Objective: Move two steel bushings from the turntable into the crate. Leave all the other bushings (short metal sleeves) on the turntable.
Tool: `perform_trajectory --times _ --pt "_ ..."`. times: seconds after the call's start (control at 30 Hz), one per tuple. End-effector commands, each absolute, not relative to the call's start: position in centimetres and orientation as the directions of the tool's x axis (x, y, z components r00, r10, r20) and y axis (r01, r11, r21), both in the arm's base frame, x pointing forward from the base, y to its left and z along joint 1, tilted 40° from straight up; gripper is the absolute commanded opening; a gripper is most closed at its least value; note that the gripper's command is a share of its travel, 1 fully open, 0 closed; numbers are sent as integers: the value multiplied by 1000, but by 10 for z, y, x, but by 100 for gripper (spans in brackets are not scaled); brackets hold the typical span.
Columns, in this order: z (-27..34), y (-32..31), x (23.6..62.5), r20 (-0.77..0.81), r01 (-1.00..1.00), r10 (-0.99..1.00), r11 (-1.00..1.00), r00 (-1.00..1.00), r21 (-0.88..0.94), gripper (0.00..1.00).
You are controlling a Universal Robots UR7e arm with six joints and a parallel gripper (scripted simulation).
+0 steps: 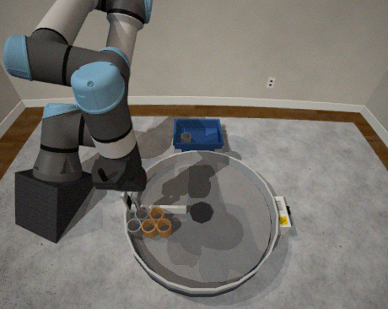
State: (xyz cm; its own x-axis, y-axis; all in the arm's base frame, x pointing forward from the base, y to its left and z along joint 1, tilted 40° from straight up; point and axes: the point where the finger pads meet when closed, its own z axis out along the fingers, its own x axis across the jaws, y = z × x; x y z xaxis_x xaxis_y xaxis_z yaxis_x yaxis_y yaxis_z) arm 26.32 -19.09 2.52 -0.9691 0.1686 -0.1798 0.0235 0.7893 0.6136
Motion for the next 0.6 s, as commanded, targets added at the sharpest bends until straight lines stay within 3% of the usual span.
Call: perform_trajectory --times 0.0,0.57 --pt "23 -190 264 -180 24 169 790 -969 613 45" --pt "12 -182 267 -180 23 169 790 -969 613 45"
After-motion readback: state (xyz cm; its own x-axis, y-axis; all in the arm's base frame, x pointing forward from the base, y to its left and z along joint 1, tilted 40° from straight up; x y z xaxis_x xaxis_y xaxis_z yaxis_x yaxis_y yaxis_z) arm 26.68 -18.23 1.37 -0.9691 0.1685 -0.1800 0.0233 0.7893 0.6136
